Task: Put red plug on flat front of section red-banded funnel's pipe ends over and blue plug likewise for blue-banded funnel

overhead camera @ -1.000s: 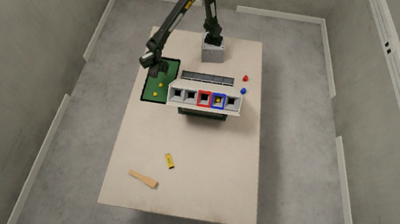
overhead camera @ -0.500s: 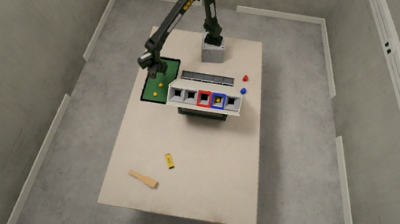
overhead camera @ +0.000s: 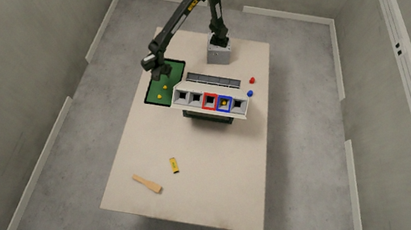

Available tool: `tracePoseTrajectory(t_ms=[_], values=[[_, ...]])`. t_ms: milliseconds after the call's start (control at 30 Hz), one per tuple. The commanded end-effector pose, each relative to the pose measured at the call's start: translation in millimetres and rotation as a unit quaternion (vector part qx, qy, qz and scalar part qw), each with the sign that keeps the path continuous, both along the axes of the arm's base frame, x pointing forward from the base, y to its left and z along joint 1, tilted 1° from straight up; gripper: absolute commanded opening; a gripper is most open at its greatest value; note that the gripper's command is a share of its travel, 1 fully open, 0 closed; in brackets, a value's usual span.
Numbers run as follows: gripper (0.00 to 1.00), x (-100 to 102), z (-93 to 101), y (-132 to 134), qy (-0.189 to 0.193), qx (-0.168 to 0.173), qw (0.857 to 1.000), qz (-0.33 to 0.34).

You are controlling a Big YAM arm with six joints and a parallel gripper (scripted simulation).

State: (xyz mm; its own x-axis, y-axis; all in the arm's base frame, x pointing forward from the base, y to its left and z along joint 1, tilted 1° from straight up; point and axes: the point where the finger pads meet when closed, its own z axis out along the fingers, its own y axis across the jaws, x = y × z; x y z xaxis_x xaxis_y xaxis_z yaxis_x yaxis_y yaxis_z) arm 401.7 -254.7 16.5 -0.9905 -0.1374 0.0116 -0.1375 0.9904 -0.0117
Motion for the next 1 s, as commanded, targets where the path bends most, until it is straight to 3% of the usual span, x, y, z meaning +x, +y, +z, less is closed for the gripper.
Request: tracePoseTrajectory(t_ms=[0, 33, 533, 967], values=[[0.8, 14.6, 2.4, -15.1, -0.007, -0.004, 1.0, 0.0], [0.8, 14.6, 2.4, -15.1, -0.007, -0.004, 1.0, 0.0], [0.8, 7.6, -110.5, -7.9, -0.007, -0.004, 1.0, 0.0], [0.8, 7.5, -110.0, -7.8, -0.013, -0.008, 1.0, 0.011]])
